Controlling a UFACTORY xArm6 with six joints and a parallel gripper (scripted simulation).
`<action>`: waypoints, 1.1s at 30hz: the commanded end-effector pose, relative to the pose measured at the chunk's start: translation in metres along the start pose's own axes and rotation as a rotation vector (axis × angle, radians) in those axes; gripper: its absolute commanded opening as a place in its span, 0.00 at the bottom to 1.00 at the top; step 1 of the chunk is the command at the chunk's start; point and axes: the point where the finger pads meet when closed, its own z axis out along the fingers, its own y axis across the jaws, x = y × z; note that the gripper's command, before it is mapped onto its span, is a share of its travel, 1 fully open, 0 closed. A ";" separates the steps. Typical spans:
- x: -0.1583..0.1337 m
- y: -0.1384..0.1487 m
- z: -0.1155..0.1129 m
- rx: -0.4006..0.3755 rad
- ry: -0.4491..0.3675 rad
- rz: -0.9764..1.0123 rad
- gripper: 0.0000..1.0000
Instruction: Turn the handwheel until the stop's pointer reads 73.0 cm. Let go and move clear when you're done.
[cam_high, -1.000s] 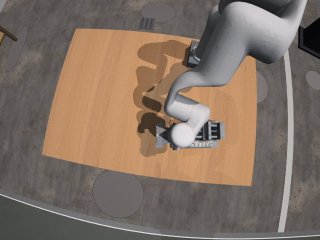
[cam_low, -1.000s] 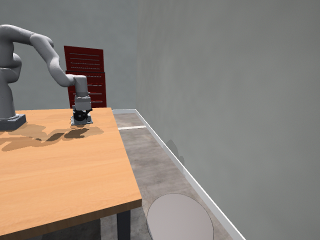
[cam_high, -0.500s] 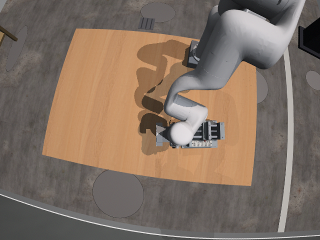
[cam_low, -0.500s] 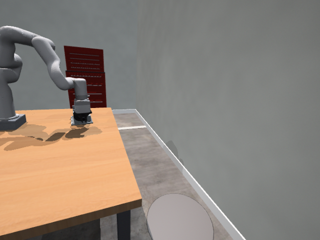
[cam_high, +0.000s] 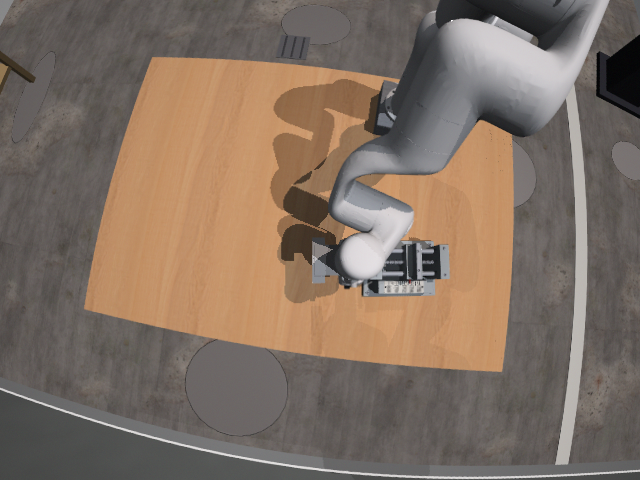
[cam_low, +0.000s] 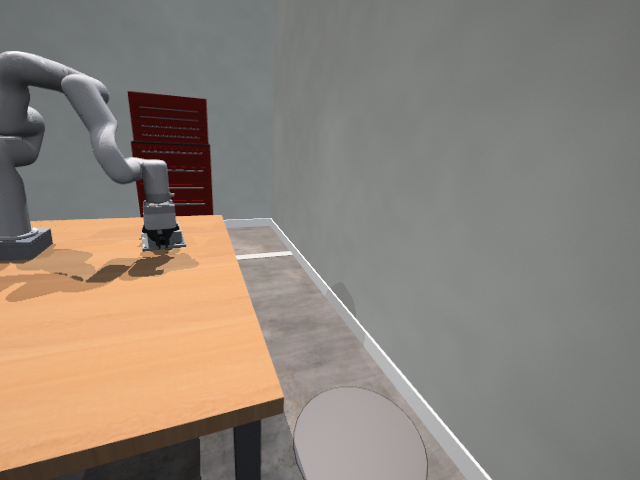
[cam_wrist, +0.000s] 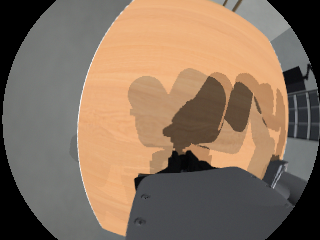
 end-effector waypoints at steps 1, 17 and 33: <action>0.000 0.001 0.000 0.004 0.001 -0.001 0.06; 0.000 0.023 -0.007 0.004 0.001 -0.001 0.06; 0.000 0.032 -0.031 0.004 0.001 -0.001 0.06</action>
